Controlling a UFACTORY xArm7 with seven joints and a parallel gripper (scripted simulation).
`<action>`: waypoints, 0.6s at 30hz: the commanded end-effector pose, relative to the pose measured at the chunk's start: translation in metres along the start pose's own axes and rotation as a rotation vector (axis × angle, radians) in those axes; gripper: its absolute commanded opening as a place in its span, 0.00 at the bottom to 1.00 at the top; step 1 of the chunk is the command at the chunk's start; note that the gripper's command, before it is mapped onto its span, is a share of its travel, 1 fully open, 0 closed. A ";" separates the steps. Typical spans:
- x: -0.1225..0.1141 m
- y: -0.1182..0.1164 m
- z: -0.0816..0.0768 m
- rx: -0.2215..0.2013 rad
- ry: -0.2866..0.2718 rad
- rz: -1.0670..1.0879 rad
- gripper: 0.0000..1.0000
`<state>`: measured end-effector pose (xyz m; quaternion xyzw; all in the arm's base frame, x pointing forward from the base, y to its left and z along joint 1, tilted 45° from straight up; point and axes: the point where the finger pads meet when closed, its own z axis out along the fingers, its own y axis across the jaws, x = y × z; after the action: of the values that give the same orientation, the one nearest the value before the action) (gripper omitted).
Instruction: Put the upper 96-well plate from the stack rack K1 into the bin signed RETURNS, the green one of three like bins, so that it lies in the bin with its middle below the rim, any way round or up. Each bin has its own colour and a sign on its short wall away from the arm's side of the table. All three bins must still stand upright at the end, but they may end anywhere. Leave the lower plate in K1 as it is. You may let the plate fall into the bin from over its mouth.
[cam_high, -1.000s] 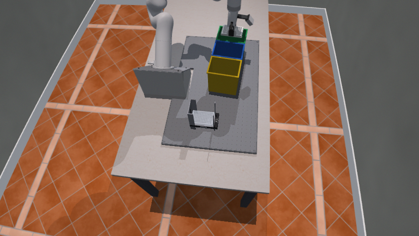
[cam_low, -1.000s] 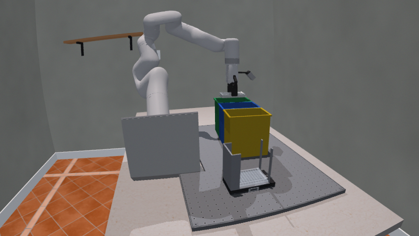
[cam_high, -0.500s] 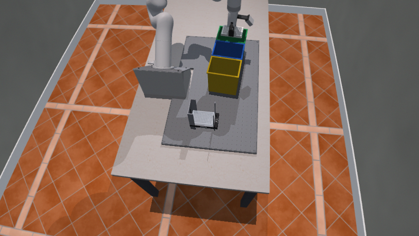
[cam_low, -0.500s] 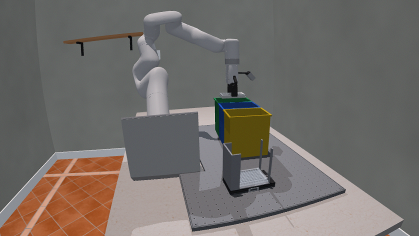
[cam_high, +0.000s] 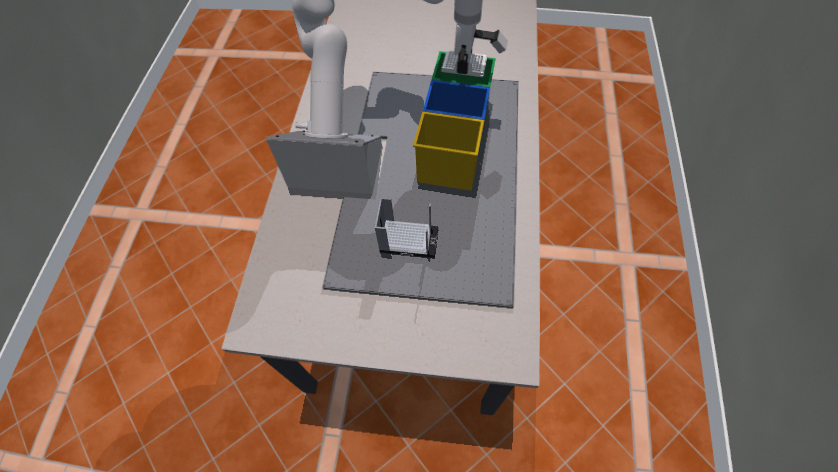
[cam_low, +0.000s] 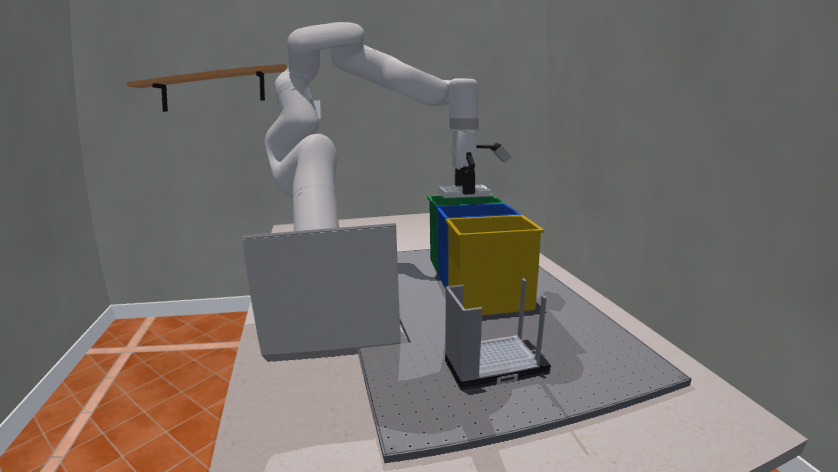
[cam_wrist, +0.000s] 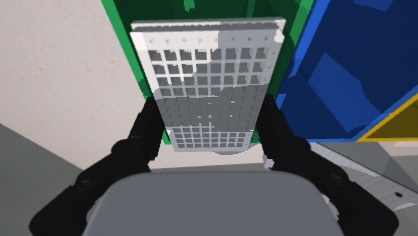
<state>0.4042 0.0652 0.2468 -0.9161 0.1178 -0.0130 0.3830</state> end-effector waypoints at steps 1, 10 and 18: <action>0.001 0.000 -0.001 0.001 0.004 0.000 0.00; 0.001 0.000 0.000 0.001 0.004 0.000 0.00; 0.001 0.000 0.002 0.001 0.004 0.000 1.00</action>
<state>0.4046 0.0671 0.2448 -0.9161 0.1178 -0.0131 0.3830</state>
